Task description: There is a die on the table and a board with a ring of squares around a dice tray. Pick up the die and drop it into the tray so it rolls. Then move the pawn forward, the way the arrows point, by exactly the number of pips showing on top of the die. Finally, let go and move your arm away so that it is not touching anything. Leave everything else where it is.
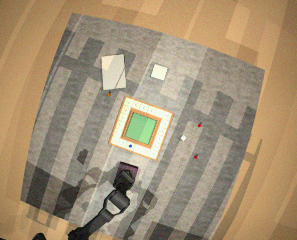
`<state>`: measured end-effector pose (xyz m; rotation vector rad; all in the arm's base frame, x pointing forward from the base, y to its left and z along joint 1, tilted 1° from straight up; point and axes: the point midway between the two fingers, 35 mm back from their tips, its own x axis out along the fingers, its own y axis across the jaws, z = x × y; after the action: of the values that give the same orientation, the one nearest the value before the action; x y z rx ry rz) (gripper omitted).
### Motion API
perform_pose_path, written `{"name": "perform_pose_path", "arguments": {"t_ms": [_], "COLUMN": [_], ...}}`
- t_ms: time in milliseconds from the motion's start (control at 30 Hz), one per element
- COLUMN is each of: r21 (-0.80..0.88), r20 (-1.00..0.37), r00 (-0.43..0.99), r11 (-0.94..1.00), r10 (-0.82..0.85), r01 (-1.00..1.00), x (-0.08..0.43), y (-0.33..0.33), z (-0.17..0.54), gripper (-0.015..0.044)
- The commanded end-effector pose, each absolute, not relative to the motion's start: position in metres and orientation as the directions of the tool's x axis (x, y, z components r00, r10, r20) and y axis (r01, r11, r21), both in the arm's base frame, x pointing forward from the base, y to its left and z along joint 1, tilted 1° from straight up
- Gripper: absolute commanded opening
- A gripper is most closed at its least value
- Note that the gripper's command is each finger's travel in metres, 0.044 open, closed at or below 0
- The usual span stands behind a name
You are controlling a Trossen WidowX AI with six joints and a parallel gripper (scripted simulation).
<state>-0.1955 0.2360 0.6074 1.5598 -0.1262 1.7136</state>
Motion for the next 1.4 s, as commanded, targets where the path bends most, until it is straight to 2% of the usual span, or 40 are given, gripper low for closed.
{"name": "perform_pose_path", "arguments": {"t_ms": [0,133,467,833,1067,1367], "r21": [0.423,0.403,0.317,0.193,0.124,0.062], "r20": [0.874,0.855,0.756,0.579,0.439,0.256], "r00": [0.077,0.066,0.098,0.262,0.426,0.639], "r11": [-0.672,-0.579,-0.232,0.182,0.416,0.647], "r10": [0.480,0.514,0.647,0.772,0.791,0.725], "r01": [-0.607,-0.709,-0.920,-0.964,-0.901,-0.760], "x": [-0.195,-0.184,-0.117,0.011,0.113,0.243], "y": [0.238,0.271,0.368,0.443,0.455,0.422], "z": [0.607,0.600,0.567,0.517,0.480,0.435], "gripper": [0.0374,0.0275,0.0275,0.0275,0.0275,0.0275]}}
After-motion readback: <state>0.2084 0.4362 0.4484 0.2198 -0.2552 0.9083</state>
